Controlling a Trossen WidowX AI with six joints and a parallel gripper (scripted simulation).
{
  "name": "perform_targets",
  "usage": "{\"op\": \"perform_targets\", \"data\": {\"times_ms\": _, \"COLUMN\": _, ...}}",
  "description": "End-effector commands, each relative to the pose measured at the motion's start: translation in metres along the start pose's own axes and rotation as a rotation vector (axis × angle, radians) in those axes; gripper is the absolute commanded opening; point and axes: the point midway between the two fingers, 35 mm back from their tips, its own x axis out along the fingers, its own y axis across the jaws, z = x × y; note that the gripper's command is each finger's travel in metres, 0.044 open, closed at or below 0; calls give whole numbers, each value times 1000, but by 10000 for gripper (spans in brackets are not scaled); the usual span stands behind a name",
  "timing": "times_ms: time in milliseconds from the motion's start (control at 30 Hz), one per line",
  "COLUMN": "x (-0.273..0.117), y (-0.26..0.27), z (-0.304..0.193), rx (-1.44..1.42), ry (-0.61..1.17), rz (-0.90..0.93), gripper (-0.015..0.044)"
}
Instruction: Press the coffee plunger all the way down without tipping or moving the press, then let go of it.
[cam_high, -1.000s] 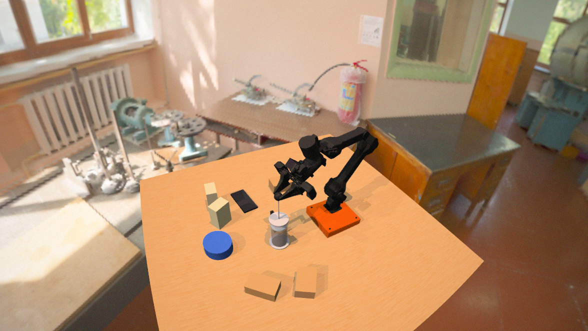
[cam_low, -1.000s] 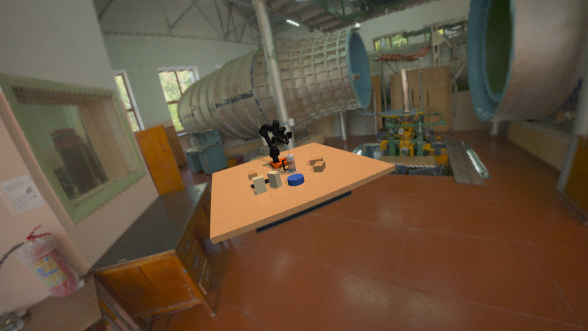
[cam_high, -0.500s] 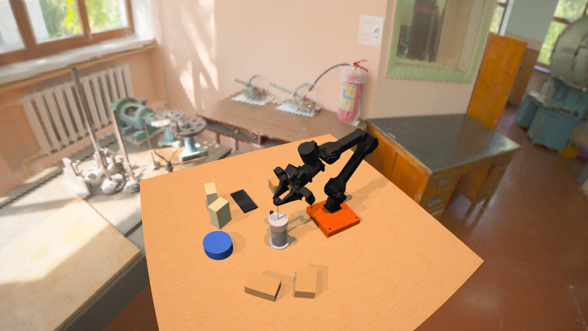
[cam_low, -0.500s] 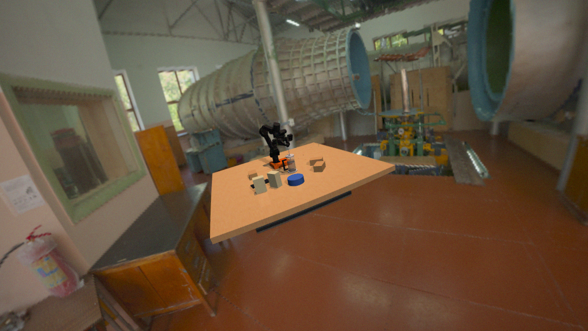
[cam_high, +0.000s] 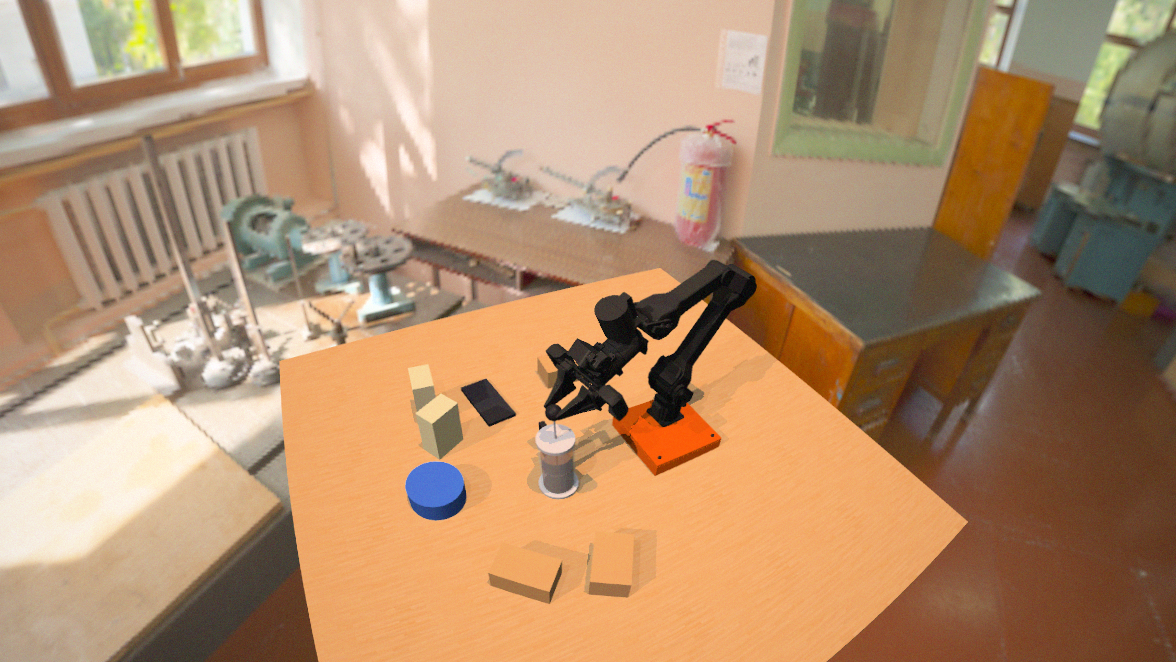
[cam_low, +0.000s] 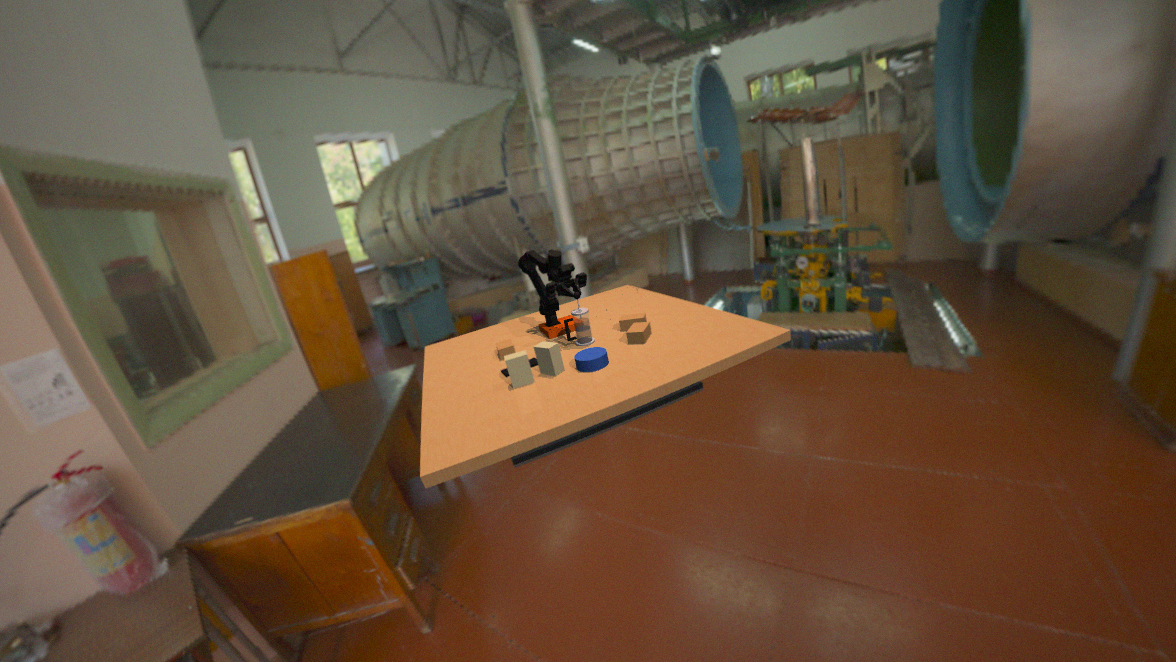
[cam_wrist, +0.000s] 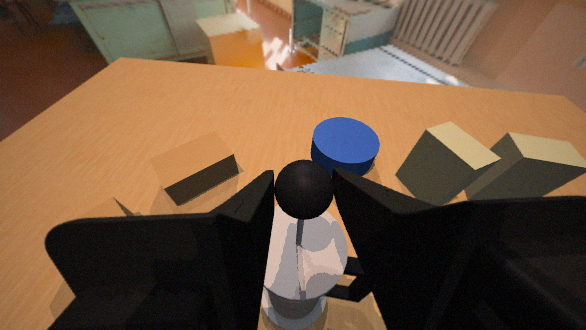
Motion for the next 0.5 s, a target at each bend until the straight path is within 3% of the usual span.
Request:
{"op": "perform_targets", "data": {"times_ms": 0, "x": 10, "y": 0, "z": -24, "rx": 7, "ry": 54, "rz": -2, "gripper": 126}}
{"op": "perform_targets", "data": {"times_ms": 467, "x": 21, "y": 0, "z": -34, "rx": 7, "ry": 53, "rz": -2, "gripper": 126}}
